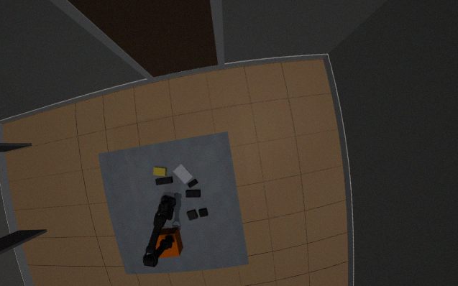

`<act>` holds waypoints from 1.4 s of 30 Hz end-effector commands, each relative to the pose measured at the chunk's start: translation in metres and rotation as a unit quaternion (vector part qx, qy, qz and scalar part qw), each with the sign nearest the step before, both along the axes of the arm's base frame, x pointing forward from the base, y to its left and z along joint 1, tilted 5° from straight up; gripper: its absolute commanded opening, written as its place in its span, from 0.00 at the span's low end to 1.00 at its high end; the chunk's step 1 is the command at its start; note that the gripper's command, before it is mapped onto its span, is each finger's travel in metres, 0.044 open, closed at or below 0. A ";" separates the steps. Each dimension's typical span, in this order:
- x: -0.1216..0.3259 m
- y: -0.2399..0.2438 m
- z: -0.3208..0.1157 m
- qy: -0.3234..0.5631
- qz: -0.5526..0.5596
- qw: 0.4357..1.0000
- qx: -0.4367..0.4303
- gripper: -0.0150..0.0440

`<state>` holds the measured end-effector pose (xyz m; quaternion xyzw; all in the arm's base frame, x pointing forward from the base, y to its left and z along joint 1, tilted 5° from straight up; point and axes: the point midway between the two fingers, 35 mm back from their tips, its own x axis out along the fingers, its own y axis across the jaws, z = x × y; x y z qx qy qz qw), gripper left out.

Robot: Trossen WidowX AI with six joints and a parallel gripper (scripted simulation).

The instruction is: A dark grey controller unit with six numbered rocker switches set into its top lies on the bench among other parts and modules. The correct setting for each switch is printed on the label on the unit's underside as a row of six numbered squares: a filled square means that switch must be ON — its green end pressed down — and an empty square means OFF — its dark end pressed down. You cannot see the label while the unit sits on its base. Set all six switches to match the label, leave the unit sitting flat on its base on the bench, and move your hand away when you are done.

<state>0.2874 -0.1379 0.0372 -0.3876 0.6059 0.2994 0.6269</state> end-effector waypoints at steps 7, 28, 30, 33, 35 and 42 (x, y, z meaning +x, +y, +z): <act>-0.002 0.001 -0.012 0.005 0.006 1.000 0.010 0.83; -0.005 -0.006 -0.026 0.005 0.006 1.000 0.010 0.83; -0.006 -0.007 -0.028 0.005 0.006 1.000 0.010 0.83; -0.006 -0.008 -0.030 0.005 0.006 1.000 0.010 0.83; -0.006 -0.008 -0.031 0.005 0.006 1.000 0.010 0.83; -0.007 -0.010 -0.036 0.005 0.006 1.000 0.010 0.83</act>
